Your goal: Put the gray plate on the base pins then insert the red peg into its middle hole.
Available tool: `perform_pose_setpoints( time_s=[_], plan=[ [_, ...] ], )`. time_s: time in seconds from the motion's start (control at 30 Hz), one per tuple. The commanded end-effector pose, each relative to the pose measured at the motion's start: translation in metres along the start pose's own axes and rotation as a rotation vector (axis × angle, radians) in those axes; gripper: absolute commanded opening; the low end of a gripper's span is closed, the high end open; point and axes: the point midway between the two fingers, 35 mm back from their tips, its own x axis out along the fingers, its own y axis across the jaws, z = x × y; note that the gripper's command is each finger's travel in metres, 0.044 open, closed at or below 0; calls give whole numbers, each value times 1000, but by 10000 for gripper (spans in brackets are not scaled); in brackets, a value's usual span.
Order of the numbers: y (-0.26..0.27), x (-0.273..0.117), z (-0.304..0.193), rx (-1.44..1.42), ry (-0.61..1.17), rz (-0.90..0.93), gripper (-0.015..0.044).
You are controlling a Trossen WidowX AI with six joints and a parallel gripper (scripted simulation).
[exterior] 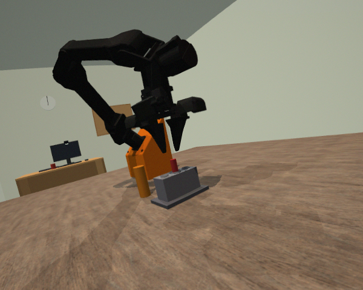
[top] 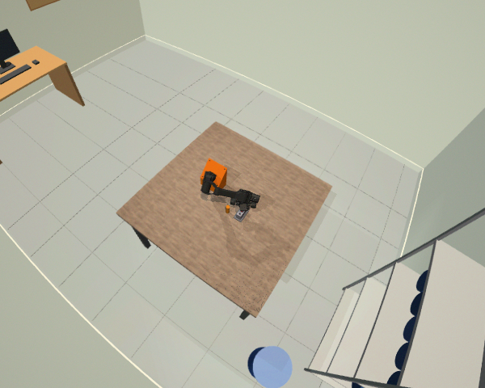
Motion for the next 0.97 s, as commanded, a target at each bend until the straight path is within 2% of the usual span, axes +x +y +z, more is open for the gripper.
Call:
perform_pose_setpoints(
  time_s=[0.0,0.93],
  plan=[
    [0,-3,0,1,-3,0,150],
    [-2,-22,-1,1,-2,0,150]
  ],
)
